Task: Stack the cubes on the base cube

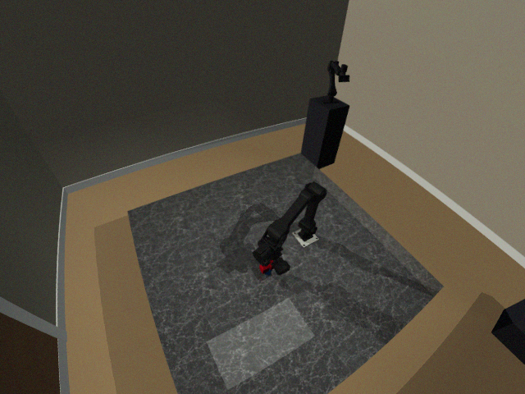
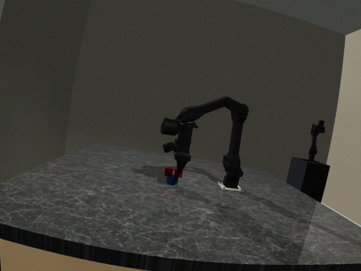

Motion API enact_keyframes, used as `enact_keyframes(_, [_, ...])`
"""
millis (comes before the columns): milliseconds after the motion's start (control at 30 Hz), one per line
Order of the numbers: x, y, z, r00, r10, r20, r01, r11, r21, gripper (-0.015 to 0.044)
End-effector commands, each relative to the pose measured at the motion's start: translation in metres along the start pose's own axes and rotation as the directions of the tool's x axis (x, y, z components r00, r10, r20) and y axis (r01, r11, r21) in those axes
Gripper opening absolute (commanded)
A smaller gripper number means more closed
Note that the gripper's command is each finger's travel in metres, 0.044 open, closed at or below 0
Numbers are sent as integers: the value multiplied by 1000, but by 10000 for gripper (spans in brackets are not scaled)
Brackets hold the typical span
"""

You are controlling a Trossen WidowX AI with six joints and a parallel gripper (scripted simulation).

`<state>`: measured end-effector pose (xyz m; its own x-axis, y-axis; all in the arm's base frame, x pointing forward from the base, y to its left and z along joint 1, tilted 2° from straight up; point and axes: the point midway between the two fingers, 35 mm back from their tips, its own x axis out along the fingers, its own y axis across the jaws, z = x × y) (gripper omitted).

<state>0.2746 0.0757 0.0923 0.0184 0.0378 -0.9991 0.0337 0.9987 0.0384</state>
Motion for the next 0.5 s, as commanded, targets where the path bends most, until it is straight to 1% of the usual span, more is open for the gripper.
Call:
enact_keyframes(0, [0,0,0,1000,2,2,-2,1000,6,131])
enact_keyframes(100, [0,0,0,1000,2,2,-2,1000,6,205])
enact_keyframes(267, [0,0,0,1000,2,2,-2,1000,6,205])
enact_keyframes(467, [-13,0,0,1000,0,0,0,1000,0,205])
